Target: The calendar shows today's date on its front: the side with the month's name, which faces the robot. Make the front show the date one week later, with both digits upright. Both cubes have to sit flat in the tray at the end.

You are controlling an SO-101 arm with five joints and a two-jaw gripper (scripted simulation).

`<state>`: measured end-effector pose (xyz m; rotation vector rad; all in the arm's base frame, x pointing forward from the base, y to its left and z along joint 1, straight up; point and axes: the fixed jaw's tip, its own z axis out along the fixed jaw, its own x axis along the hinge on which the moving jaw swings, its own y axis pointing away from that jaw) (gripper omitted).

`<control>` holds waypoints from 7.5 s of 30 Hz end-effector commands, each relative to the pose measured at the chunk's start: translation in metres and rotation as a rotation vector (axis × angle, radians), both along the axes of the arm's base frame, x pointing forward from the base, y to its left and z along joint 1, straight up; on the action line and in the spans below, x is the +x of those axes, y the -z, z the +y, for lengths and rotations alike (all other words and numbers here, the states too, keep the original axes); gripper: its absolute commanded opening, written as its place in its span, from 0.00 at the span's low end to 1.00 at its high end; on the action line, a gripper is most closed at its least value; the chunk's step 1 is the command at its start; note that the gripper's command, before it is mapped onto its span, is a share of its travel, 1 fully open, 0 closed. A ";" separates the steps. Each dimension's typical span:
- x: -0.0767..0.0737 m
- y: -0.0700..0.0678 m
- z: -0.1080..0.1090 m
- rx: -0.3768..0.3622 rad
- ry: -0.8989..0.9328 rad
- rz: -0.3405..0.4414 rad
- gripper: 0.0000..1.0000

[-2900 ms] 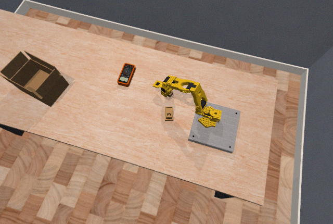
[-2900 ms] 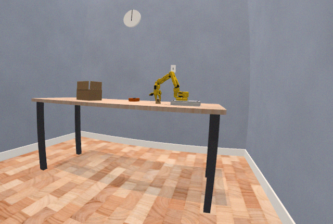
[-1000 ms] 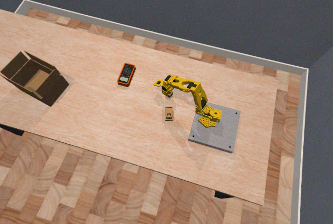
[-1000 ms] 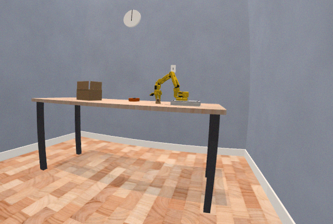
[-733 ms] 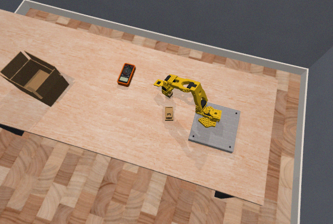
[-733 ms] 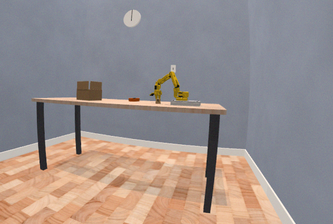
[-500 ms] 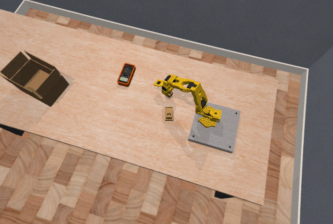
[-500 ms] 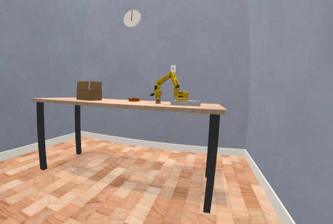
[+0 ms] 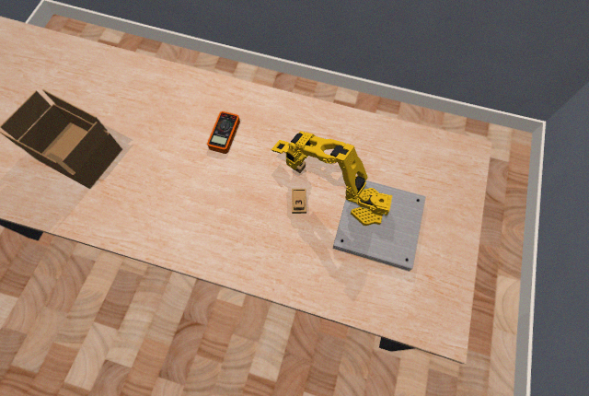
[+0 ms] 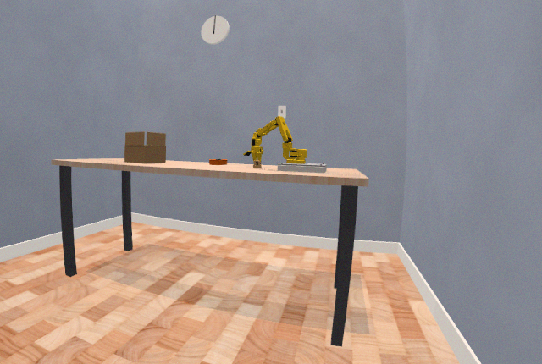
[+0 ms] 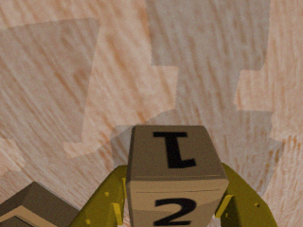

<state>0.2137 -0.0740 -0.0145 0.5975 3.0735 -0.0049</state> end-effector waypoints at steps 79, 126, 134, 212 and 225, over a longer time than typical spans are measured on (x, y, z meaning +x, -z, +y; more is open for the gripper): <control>0.004 -0.038 -0.002 -0.196 0.009 -0.517 0.00; 0.011 -0.034 -0.007 -0.364 0.012 -0.941 0.00; 0.009 -0.036 -0.006 -0.397 0.012 -1.020 0.00; 0.003 -0.030 -0.008 -0.437 0.016 -1.081 0.00; 0.003 -0.026 -0.008 -0.437 0.016 -1.081 0.00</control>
